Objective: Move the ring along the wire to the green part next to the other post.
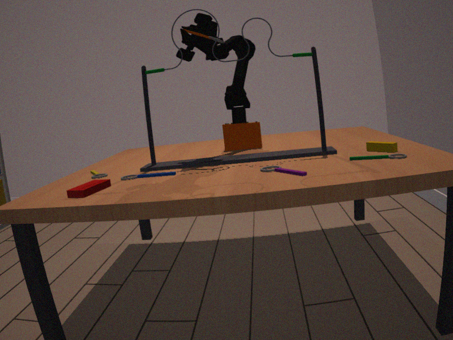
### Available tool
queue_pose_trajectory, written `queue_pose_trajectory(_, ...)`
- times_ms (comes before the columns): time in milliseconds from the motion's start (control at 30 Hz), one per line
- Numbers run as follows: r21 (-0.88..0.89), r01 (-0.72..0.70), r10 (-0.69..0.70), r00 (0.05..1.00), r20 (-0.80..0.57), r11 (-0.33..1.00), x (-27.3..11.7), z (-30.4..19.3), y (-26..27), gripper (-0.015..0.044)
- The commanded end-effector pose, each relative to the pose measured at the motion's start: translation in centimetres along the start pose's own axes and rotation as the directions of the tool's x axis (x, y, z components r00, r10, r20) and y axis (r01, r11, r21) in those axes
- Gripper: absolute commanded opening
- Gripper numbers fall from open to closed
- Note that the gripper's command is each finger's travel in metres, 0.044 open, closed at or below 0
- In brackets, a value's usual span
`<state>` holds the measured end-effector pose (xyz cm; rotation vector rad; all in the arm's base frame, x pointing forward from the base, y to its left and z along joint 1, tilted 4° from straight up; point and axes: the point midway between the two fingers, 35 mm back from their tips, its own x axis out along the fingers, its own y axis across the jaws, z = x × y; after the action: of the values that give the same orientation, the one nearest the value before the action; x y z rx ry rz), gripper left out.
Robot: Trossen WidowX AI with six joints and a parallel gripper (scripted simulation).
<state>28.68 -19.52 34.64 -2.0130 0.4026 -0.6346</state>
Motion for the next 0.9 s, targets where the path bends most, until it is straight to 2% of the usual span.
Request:
queue_pose_trajectory(0,-0.029,0.017,-0.017,1.000,0.004,0.999,0.0,0.0,0.1,-0.0150)
queue_pose_trajectory(400,-0.011,0.008,-0.008,1.000,0.001,1.000,-0.1,-0.2,1.5,-0.0150)
queue_pose_trajectory(867,0.167,-0.087,0.104,0.990,-0.099,0.982,-1.8,0.1,5.1,-0.0150)
